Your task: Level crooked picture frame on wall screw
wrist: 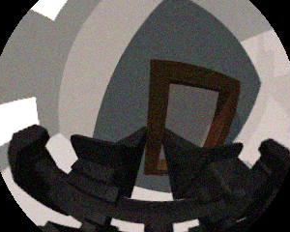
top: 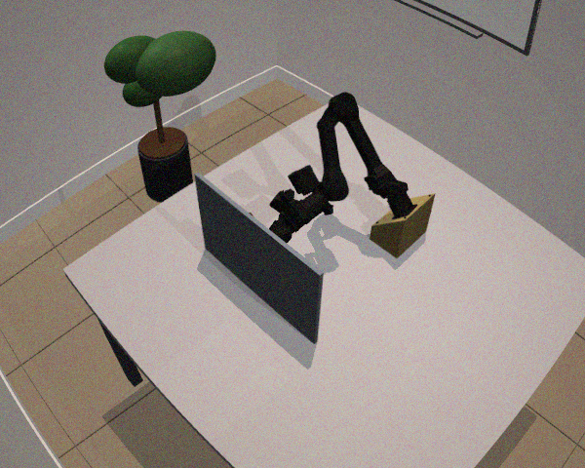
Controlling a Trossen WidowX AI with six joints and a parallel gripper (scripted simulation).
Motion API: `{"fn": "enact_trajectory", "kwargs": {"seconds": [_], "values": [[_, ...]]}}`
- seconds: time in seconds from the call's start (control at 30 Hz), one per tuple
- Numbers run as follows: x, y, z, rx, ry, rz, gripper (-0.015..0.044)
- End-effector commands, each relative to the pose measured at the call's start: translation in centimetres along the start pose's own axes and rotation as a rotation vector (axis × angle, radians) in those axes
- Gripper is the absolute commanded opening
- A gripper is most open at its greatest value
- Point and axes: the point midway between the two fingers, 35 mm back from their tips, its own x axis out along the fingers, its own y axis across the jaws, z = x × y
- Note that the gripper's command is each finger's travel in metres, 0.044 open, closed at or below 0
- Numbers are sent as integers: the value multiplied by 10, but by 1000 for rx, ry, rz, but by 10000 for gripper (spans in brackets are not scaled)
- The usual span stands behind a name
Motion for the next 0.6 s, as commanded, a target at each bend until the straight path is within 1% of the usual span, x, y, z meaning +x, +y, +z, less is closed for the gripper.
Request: {"fn": "enact_trajectory", "kwargs": {"seconds": [0.0, 0.57], "values": [[0, 4, 3, -4, -7, 16, 0], [0, -1, 3, -4, -7, 16, 0]]}}
